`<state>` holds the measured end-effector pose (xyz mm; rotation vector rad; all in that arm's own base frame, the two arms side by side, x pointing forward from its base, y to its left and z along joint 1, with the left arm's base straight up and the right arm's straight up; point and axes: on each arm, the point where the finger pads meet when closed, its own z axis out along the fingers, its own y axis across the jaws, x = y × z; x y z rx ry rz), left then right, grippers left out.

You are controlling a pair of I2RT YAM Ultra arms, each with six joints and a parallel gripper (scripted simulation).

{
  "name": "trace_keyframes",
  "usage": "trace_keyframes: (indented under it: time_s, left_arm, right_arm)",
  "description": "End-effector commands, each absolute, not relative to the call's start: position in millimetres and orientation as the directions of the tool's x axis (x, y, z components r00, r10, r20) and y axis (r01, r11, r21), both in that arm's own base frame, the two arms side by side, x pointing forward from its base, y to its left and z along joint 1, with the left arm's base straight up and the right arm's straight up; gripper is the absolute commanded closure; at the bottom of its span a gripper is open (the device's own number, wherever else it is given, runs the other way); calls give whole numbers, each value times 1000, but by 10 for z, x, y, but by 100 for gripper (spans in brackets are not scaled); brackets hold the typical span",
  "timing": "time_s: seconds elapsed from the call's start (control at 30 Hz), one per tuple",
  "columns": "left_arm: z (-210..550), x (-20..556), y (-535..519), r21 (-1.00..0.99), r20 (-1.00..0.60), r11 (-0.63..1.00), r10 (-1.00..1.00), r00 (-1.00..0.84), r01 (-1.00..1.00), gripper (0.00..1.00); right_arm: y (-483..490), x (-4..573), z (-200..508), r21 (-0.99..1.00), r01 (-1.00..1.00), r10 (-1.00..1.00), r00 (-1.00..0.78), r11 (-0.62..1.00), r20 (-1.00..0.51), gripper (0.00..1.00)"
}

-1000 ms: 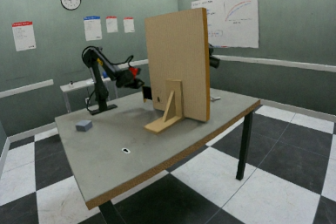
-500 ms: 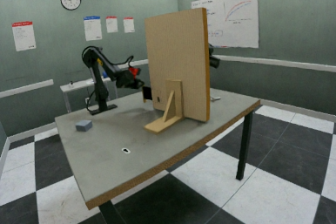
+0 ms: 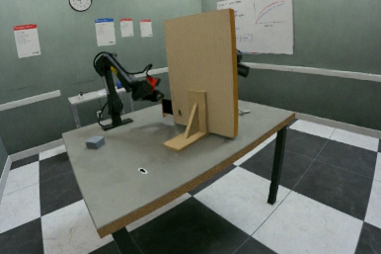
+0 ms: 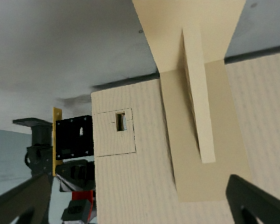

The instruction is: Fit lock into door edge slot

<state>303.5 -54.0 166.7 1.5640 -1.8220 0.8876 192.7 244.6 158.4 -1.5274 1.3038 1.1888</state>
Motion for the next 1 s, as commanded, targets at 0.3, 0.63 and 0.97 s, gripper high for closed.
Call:
trace_keyframes:
  time_s: [0.3,0.63,0.97]
  left_arm:
    - [1718,3008,-580,-119,783,108,-601,-160,-987,0]
    - [1718,3008,-580,-119,783,108,-601,-160,-987,0]
    - [1718,3008,-580,-119,783,108,-601,-160,-987,0]
  right_arm:
    - [2492,2080,1940,-93,-975,-145,124,-201,-982,100]
    - [2507,2137,1959,-92,-974,-142,123,-207,-982,100]
    - [2505,2177,1943,-88,-975,-143,118,-203,-983,100]
